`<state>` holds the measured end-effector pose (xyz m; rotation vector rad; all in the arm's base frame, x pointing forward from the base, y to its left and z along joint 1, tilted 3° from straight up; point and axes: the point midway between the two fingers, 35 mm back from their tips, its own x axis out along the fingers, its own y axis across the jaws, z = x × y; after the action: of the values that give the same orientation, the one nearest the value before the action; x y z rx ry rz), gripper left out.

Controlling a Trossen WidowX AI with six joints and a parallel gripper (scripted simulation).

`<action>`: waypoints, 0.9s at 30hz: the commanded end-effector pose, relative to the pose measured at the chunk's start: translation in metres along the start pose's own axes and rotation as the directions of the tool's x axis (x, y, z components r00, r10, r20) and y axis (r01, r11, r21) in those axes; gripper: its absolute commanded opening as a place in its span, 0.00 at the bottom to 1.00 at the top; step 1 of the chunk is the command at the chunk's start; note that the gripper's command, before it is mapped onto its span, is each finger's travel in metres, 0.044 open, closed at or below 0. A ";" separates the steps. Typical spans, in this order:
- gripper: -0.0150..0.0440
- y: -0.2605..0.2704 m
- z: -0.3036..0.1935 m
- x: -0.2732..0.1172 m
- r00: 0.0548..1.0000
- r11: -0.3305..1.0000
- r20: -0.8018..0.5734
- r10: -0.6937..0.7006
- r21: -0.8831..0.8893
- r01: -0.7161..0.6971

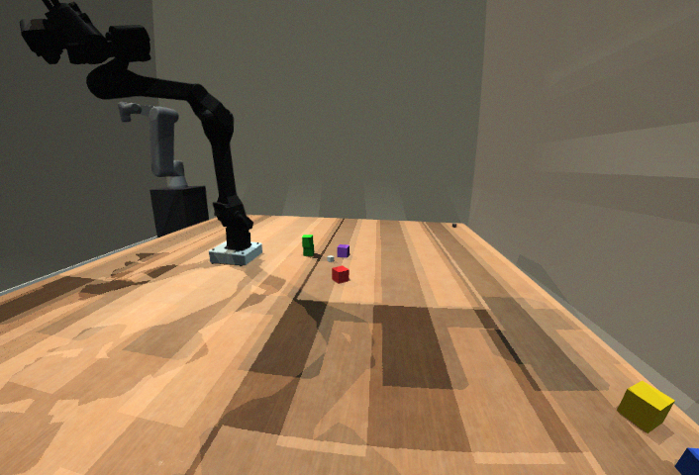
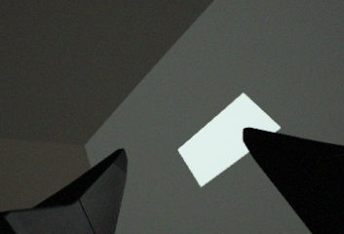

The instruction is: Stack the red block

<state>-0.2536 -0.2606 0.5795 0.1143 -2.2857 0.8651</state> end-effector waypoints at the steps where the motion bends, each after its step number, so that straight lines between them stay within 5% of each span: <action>1: 0.98 -0.001 0.000 0.000 1.000 1.000 0.003 -0.003 -0.006 0.003; 12: 1.00 -0.071 0.037 -0.060 0.940 0.832 0.233 -0.251 -0.444 0.332; 20: 1.00 -0.134 0.062 -0.148 0.757 0.382 0.440 -0.484 -0.672 0.634; 27: 1.00 -0.172 0.068 -0.241 0.516 -0.106 0.569 -0.640 -0.731 0.674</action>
<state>-0.1070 -0.4443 0.5134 0.6112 -2.1877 -0.8107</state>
